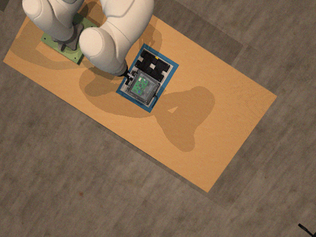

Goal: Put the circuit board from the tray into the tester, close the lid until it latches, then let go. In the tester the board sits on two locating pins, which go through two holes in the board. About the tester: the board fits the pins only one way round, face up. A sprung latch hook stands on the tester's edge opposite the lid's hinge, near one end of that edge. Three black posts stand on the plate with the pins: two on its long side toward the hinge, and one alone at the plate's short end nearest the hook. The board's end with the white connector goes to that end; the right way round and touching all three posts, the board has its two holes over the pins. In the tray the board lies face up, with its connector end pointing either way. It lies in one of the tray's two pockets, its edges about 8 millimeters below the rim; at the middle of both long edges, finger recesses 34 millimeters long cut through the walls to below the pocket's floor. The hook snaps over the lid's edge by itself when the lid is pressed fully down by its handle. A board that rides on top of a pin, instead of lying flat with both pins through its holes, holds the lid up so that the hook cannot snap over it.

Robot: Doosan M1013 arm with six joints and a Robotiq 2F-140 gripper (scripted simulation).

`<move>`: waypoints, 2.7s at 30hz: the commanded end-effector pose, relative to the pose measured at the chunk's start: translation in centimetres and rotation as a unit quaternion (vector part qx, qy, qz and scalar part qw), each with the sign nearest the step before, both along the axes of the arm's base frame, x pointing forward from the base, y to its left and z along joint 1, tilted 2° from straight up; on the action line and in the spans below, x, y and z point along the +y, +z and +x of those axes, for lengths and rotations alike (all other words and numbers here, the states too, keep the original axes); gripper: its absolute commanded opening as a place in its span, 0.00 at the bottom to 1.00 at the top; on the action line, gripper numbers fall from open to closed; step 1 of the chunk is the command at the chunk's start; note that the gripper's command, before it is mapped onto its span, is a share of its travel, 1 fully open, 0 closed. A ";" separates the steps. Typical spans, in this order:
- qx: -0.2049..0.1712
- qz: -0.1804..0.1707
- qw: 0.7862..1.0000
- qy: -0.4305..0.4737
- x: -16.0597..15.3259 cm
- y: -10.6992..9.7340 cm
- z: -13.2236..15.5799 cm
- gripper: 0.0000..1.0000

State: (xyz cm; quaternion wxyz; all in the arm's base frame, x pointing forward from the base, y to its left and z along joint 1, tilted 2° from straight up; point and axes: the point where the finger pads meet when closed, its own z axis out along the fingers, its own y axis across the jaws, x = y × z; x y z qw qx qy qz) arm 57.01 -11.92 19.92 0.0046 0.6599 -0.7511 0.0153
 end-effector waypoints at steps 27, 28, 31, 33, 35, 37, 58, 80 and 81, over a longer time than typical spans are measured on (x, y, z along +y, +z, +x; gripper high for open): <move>0.000 0.000 1.000 0.000 0.2 -4.6 -2.4 0.00; 0.000 0.000 1.000 0.000 0.2 -4.8 -2.5 0.00; 0.000 0.000 1.000 0.000 0.2 -5.1 -2.6 0.00; 0.000 0.000 1.000 0.000 0.2 -5.3 -2.7 0.00; 0.000 0.000 1.000 0.000 0.2 -5.7 -2.8 0.00; 0.000 0.000 1.000 0.000 0.2 -6.0 -2.9 0.00; 0.000 0.000 1.000 0.000 0.2 -8.6 -3.4 0.00; 0.000 0.000 1.000 0.000 0.2 -10.3 -3.5 0.00; 0.000 0.000 1.000 0.000 0.2 -10.4 -3.5 0.00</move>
